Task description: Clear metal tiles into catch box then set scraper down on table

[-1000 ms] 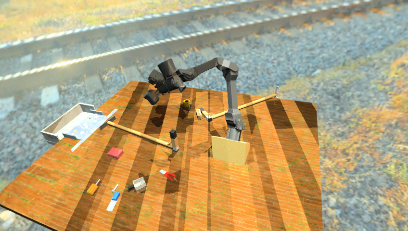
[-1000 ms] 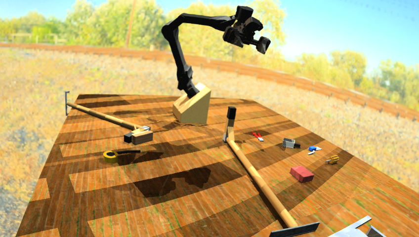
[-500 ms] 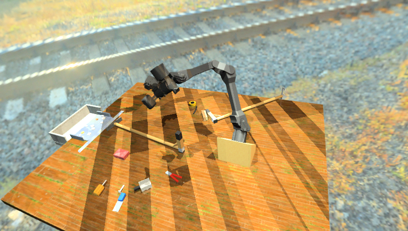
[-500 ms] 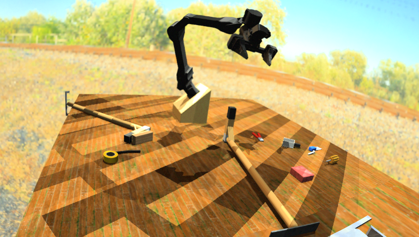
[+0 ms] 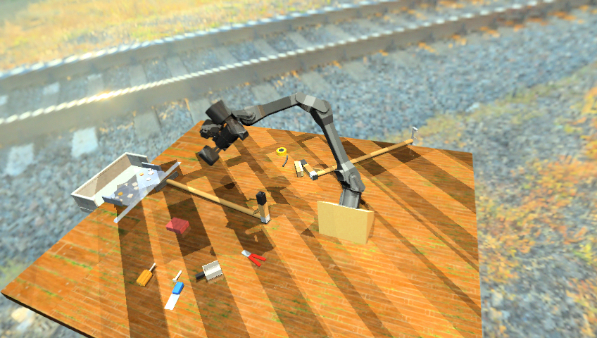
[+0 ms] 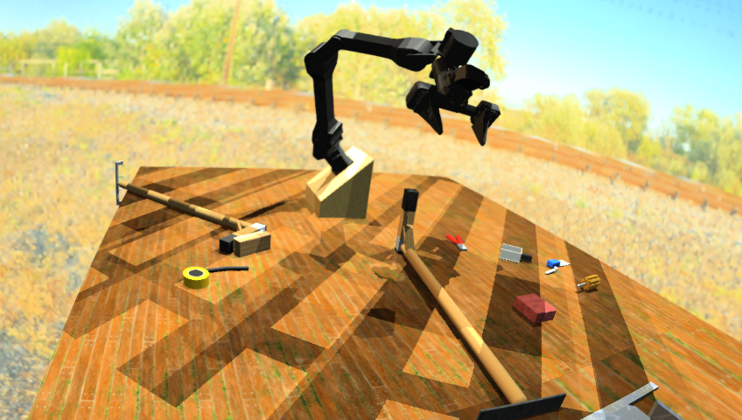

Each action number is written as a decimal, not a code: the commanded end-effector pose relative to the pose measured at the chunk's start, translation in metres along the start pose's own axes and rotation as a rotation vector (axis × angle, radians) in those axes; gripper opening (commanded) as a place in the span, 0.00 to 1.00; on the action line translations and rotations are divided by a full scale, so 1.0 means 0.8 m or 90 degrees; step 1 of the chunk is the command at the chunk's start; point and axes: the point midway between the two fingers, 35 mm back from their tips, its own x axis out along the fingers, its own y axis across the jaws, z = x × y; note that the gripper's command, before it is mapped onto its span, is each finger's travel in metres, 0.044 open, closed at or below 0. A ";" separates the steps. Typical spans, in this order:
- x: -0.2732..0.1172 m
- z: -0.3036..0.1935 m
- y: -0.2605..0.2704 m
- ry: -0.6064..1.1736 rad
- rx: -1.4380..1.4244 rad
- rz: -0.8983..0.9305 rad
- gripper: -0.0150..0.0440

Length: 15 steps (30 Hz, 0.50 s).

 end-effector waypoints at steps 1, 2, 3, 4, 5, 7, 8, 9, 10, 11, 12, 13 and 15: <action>0.018 0.000 -0.002 0.017 0.009 0.003 1.00; 0.024 0.000 -0.003 0.023 0.010 0.003 1.00; 0.030 -0.001 -0.003 0.029 0.011 0.003 1.00; 0.036 -0.002 -0.004 0.035 0.012 0.003 1.00; 0.042 -0.004 -0.005 0.041 0.013 0.003 1.00; 0.054 -0.006 -0.007 0.053 0.015 0.003 1.00; 0.060 -0.007 -0.007 0.059 0.016 0.003 1.00; 0.066 -0.009 -0.008 0.065 0.017 0.003 1.00; 0.071 -0.010 -0.009 0.071 0.018 0.003 1.00; 0.077 -0.012 -0.010 0.077 0.019 0.003 1.00; 0.083 -0.014 -0.011 0.083 0.021 0.003 1.00; 0.089 -0.015 -0.012 0.089 0.022 0.003 1.00; 0.101 -0.019 -0.014 0.102 0.025 0.004 1.00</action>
